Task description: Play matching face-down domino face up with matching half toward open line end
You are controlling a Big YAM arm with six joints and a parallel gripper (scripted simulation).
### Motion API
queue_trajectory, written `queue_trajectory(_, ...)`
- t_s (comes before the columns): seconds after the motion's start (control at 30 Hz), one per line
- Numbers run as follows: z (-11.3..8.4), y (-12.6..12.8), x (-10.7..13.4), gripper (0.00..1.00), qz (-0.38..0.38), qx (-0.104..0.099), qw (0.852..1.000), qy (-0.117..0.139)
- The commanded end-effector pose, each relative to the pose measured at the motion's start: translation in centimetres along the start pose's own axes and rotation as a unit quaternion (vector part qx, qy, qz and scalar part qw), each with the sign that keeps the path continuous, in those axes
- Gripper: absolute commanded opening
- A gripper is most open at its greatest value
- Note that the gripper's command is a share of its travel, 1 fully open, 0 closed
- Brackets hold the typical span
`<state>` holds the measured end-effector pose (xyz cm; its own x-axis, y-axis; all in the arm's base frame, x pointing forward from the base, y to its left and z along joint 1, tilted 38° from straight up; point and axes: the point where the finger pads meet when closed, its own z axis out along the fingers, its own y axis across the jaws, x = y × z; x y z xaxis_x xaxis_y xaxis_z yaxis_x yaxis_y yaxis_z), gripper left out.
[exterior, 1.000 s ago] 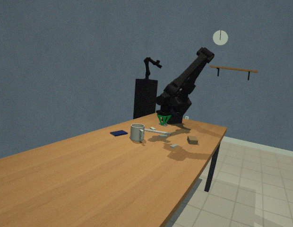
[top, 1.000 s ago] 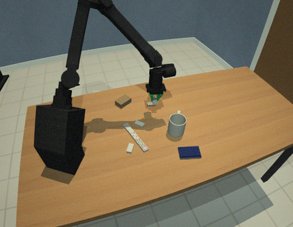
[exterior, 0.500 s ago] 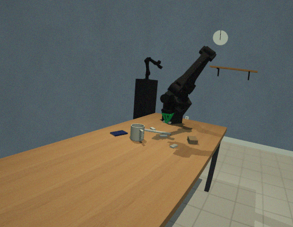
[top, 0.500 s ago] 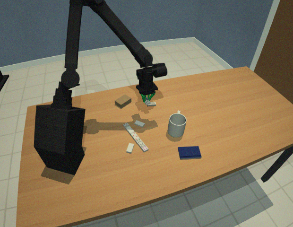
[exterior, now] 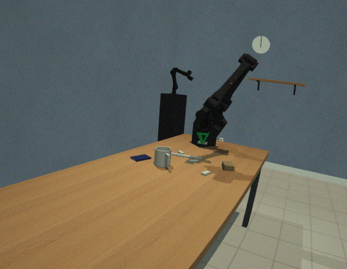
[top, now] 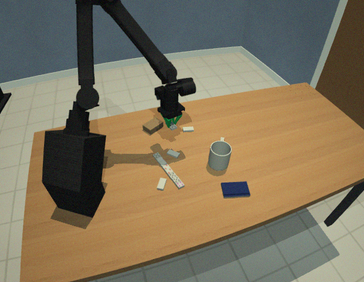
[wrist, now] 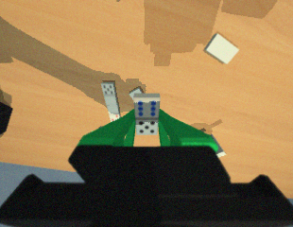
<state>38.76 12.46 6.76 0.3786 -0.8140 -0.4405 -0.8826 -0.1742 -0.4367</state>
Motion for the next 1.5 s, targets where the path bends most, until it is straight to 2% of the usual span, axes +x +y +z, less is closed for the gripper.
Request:
queue_trajectory(0.0, -0.8, 0.7, -1.5, 0.23, -0.017, 0.02, 1.0, 0.0)
queue_trajectory(0.13, -0.9, 2.7, -2.5, 0.23, -0.032, 0.028, 0.999, 0.001)
queue_trajectory(0.37, -0.9, 2.7, -2.5, 0.23, -0.032, 0.028, 0.999, 0.001)
queue_trajectory(0.4, -0.3, 4.5, -2.4, 0.23, -0.024, 0.009, 1.0, -0.001)
queue_trajectory(0.7, 0.0, 7.2, -3.8, 0.23, -0.014, 0.027, 1.0, 0.006)
queue_trajectory(0.93, 0.0, 7.2, -3.8, 0.23, -0.014, 0.027, 1.0, 0.006)
queue_trajectory(0.97, 0.4, 8.4, -3.5, 0.23, -0.013, 0.01, 1.0, 0.005)
queue_trajectory(1.27, 0.2, 7.5, -3.8, 0.23, -0.003, 0.025, 1.0, 0.007)
queue_trajectory(1.47, 0.2, 7.5, -3.8, 0.23, -0.003, 0.025, 1.0, 0.007)
